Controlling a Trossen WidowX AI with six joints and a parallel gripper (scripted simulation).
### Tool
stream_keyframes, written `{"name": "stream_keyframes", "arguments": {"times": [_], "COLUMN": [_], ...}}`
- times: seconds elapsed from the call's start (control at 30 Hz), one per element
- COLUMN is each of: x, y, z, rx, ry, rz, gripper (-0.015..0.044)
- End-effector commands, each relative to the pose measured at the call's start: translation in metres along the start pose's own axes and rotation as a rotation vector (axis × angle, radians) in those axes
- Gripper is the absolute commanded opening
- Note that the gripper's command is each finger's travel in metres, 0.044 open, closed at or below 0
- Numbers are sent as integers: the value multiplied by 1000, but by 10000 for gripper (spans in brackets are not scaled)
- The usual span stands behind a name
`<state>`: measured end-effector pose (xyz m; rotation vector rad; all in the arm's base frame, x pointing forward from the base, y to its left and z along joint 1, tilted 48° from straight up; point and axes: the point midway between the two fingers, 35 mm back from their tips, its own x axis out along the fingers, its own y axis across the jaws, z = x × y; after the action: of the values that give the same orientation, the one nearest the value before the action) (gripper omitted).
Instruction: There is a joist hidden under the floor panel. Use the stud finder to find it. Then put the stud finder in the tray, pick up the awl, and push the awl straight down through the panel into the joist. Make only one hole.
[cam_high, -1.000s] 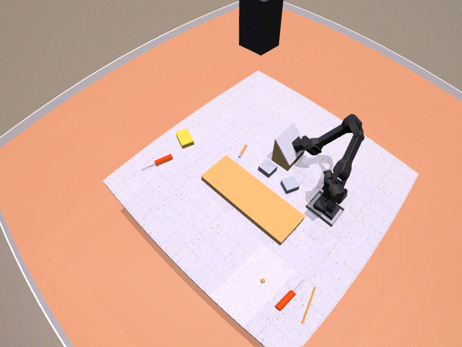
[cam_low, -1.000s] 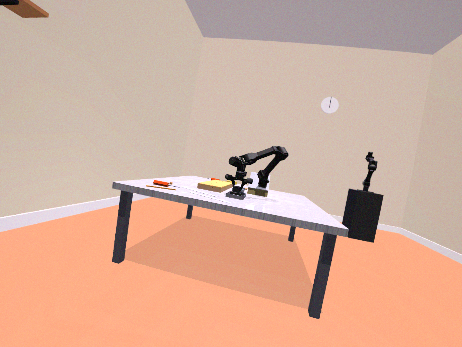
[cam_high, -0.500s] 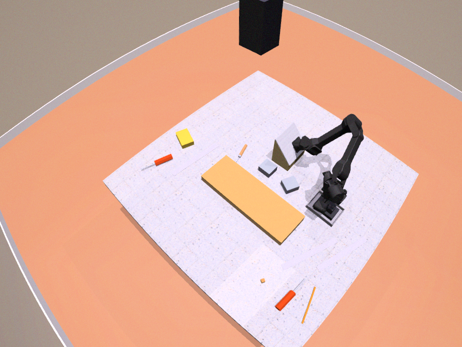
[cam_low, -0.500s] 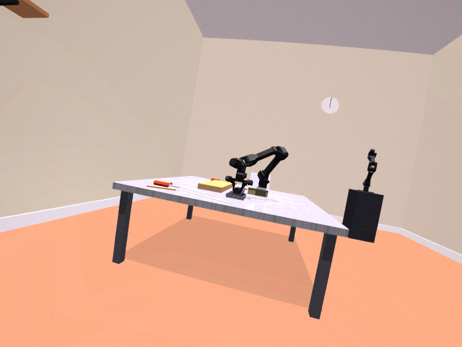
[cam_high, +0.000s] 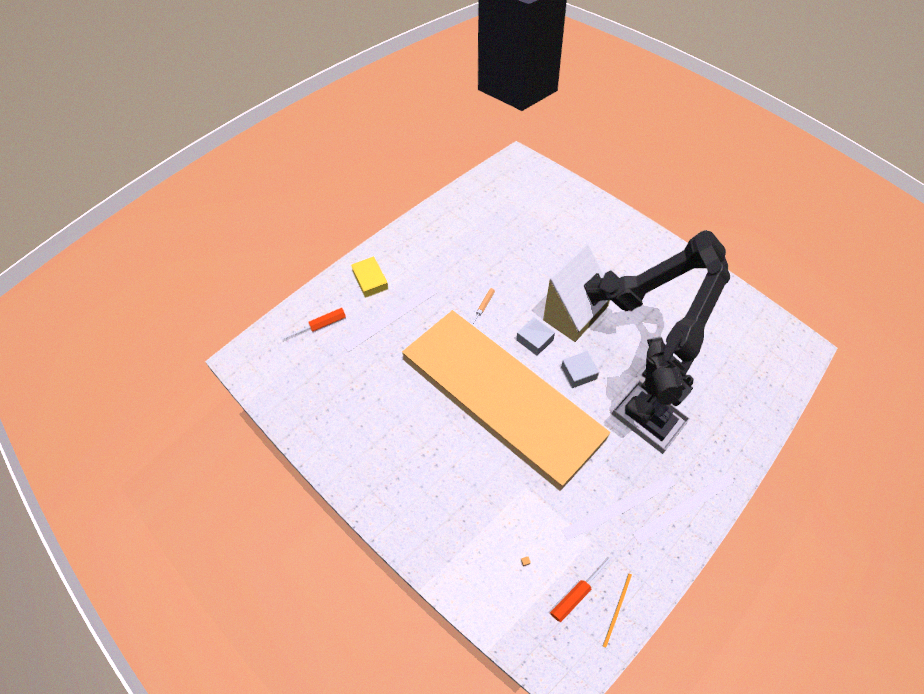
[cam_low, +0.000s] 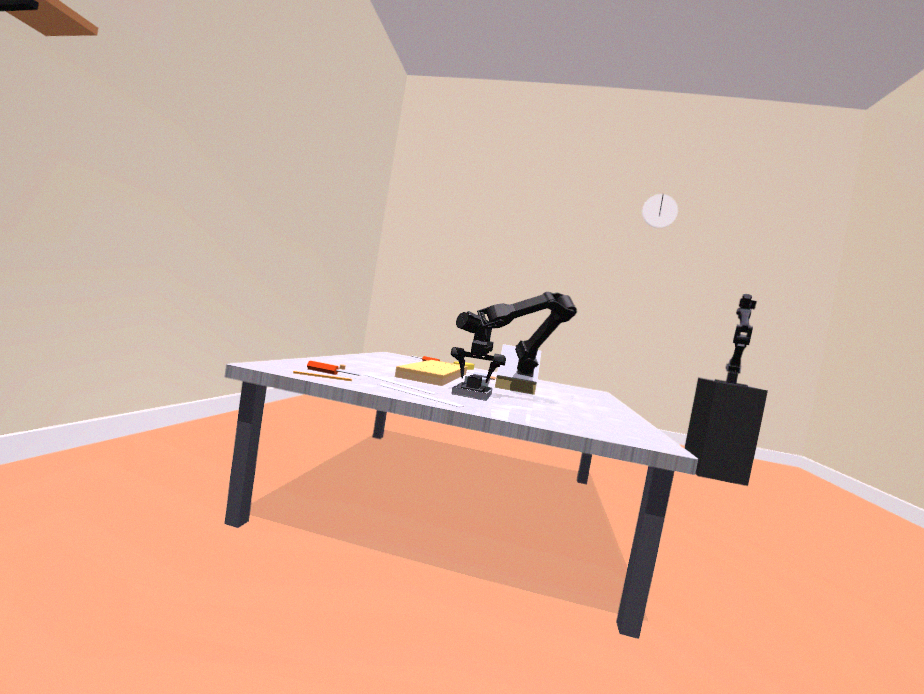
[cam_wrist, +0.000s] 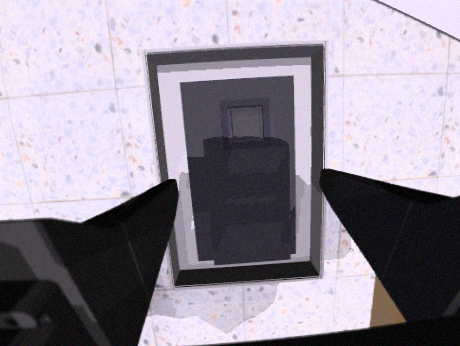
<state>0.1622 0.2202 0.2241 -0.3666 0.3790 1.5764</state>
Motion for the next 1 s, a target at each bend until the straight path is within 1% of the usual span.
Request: {"name": "stream_keyframes", "arguments": {"times": [0.0, 0.1, 0.17, 0.33, 0.37, 0.53, 0.67, 0.8, 0.97], "x": [-36, -67, -74, -74, -60, -61, -70, -90, -117], "y": [-3, 2, 3, 3, 0, -30, -73, -115, -143], "z": [11, 23, 26, 26, 16, -7, -48, -106, -184], "rx": [-14, -8, -6, -6, 7, 80, 192, 330, 495], "ry": [1, -19, -27, -27, -5, 42, 114, 195, 275], "rz": [-1, -6, -9, -9, -5, -57, -128, -195, -247], "gripper": [440, 440, 440, 440, 440, 440, 440, 440, 440]}}
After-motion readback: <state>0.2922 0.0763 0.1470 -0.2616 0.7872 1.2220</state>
